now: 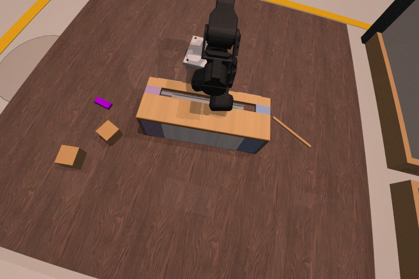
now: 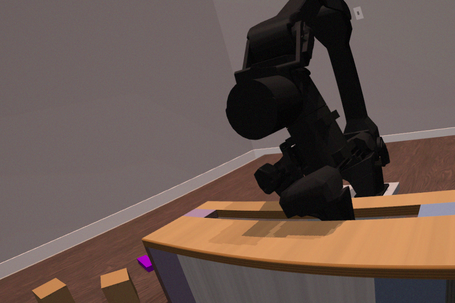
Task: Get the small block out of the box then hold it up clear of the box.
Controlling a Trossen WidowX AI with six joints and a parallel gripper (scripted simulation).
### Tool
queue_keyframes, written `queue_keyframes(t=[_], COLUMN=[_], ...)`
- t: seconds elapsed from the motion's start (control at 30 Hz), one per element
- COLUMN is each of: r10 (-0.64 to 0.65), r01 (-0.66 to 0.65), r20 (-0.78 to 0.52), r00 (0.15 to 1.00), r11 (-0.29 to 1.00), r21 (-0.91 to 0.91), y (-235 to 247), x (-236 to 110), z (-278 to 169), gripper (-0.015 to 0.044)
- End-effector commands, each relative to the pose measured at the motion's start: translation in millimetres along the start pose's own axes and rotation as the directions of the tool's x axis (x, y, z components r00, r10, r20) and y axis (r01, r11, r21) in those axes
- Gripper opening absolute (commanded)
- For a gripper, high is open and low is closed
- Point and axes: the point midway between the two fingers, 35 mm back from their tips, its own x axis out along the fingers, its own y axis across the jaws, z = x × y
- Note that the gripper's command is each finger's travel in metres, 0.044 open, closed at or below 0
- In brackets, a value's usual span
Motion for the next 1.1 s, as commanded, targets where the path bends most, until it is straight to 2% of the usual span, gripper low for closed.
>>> queue_keyframes(t=[0.0,0.8,0.9,1.07], r10=[0.000,0.000,-0.001,-0.002], r01=[0.001,0.001,0.001,0.002], r20=[-0.004,-0.009,-0.010,-0.014], r00=[1.000,1.000,1.000,1.000], r11=[1.000,1.000,1.000,1.000], r21=[0.004,0.004,0.002,-0.002], y=[-1,-1,0,-1], x=[4,21,10,-31], z=[-9,-59,-63,-76], gripper=[0.0400,0.0400,0.0400,0.0400])
